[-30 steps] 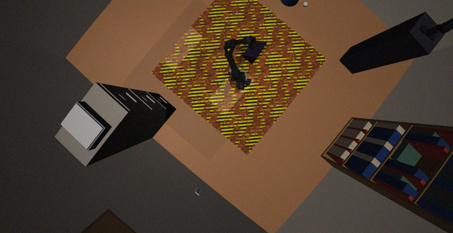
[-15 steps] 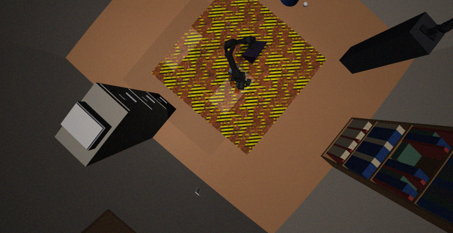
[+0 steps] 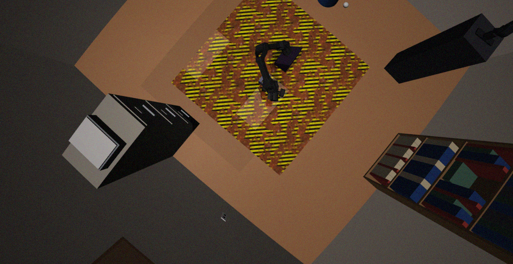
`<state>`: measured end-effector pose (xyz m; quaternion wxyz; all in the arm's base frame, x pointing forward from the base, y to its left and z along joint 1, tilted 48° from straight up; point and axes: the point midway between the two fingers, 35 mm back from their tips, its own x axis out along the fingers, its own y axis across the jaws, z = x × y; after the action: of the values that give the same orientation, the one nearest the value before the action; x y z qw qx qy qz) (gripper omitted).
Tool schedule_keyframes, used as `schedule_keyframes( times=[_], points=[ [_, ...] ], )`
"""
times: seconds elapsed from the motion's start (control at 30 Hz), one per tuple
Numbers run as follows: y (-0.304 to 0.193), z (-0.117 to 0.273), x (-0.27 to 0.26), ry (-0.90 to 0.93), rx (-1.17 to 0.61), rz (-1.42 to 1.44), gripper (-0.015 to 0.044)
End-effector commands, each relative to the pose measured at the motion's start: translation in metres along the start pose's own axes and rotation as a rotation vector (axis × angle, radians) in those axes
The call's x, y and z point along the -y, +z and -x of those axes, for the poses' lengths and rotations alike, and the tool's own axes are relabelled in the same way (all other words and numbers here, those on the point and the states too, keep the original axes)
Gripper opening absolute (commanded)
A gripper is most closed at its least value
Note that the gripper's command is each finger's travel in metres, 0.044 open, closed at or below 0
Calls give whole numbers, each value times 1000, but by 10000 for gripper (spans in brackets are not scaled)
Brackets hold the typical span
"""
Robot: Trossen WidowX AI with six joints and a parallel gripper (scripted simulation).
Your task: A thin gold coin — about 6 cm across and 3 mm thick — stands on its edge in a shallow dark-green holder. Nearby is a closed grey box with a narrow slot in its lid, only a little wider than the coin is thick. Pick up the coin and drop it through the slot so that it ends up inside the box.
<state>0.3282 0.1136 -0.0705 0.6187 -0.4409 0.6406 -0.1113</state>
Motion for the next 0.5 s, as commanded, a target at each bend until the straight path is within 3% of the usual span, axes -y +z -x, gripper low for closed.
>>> schedule_keyframes(
  times=[0.0, 0.47],
  points=[
    [2, 12, 0, 3, 5, -5, 0],
    [-1, 47, 1, -10, -7, 2, 0]
  ],
)
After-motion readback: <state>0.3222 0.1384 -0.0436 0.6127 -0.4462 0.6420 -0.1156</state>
